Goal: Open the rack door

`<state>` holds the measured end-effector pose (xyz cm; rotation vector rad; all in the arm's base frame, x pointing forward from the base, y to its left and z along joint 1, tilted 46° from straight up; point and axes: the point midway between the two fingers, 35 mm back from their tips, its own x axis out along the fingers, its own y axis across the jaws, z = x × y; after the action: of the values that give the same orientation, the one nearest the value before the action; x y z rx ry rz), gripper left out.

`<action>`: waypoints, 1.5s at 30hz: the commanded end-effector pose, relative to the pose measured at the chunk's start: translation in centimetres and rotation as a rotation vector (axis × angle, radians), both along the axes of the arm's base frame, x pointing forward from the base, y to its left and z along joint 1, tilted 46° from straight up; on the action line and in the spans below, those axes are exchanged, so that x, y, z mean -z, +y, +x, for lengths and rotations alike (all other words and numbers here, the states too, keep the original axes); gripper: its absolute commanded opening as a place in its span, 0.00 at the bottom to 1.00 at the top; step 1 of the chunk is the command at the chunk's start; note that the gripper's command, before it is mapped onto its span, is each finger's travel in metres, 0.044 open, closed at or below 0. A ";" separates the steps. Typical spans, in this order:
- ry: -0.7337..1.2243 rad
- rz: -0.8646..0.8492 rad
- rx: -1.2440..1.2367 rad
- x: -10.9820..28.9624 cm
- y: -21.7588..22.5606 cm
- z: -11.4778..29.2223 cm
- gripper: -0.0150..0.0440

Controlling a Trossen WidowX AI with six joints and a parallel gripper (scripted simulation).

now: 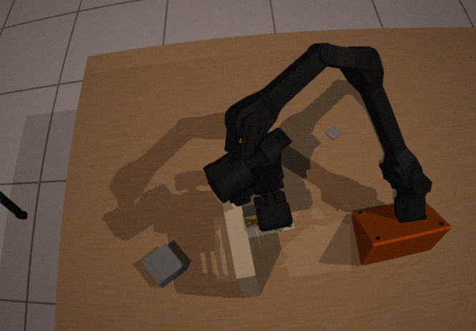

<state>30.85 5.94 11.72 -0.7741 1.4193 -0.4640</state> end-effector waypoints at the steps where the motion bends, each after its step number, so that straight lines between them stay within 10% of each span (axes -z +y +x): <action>1: 0.003 -0.003 -0.002 0.0 -0.1 0.0 0.33; 10: -0.020 0.001 0.020 0.0 -0.1 0.0 0.29; 45: -1.232 0.214 1.216 0.0 -0.1 0.0 0.29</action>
<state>30.81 5.92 11.74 0.5253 0.6450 -1.3184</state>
